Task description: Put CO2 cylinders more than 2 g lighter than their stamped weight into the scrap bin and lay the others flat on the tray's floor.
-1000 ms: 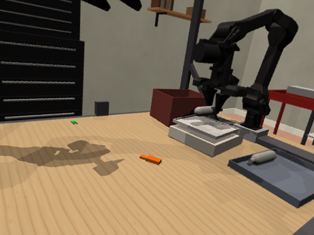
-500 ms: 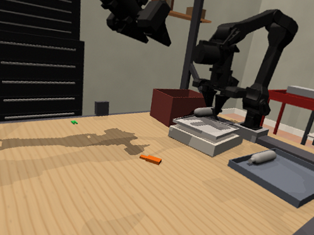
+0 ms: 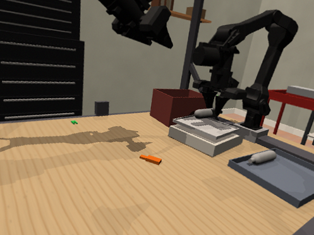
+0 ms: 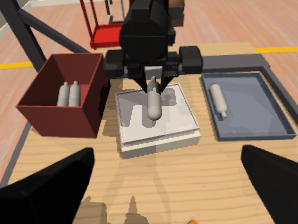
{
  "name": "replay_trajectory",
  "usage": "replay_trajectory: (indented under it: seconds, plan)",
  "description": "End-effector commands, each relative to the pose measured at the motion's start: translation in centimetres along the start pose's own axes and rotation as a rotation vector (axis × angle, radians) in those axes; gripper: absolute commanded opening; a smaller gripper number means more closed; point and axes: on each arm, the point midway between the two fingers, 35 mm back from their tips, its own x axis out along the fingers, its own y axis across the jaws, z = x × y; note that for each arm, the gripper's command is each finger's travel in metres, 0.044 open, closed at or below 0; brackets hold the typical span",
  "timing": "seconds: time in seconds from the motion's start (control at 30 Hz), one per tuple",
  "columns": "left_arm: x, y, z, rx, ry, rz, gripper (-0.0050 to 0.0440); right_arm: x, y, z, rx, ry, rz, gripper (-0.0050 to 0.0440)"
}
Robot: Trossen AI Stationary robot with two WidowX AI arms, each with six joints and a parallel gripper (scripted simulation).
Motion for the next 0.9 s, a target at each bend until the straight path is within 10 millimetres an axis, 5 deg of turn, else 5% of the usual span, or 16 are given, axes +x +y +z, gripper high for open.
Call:
replay_trajectory:
  seconds: [0.0,0.33,0.87]
  plan:
    - [0.0,0.1,0.1,-0.002,0.022,0.005,-0.005,-0.7,0.0,1.1,0.001,-0.03,-0.002,0.044]
    - [2.2,0.1,0.3,-0.001,0.003,0.003,-0.005,-0.7,0.0,1.1,0.001,-0.03,-0.002,0.044]
    - [1.7,0.2,-0.8,-0.001,0.029,0.006,-0.005,-0.7,0.0,1.1,0.001,-0.03,-0.002,0.044]
